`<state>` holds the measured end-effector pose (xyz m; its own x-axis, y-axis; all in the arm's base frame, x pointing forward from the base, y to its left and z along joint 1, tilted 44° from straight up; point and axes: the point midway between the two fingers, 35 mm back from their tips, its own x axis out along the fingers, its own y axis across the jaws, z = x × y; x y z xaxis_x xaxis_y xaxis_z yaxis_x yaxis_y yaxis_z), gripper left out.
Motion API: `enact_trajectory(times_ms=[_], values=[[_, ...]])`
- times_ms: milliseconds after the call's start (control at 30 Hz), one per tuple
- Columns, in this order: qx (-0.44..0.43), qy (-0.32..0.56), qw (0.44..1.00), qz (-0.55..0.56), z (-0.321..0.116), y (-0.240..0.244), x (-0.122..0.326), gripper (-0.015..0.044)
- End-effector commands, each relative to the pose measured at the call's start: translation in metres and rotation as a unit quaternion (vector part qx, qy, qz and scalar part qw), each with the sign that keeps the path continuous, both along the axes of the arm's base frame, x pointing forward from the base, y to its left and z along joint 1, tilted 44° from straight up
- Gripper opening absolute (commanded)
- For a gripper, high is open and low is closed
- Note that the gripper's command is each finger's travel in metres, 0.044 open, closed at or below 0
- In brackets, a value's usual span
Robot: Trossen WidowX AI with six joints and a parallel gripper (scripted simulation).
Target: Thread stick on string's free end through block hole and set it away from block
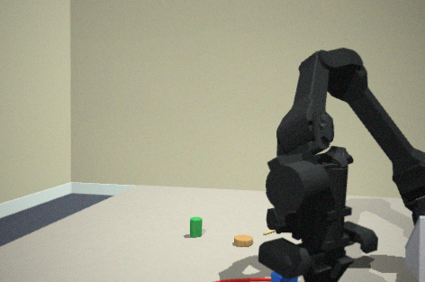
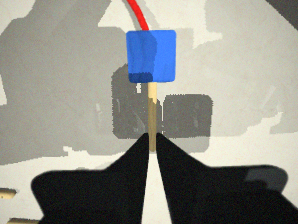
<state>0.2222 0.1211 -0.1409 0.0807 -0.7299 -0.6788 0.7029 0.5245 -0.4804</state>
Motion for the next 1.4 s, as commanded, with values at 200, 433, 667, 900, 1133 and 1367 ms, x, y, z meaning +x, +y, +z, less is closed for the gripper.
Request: enact_trajectory(times_ms=[200, 433, 667, 900, 1133, 1367], values=[[-0.001, 0.016, 1.000, 0.014, -0.007, 0.008, -0.010, 0.0000], [-0.002, 0.028, 0.999, 0.024, -0.011, 0.013, -0.015, 0.0000], [-0.005, 0.041, 0.998, 0.036, -0.015, 0.017, -0.020, 0.0000], [-0.006, 0.055, 0.997, 0.048, -0.018, 0.020, -0.027, 0.0000], [-0.007, 0.064, 0.996, 0.057, -0.020, 0.022, -0.034, 0.0000], [-0.009, 0.068, 0.996, 0.060, -0.023, 0.023, -0.041, 0.0000]])
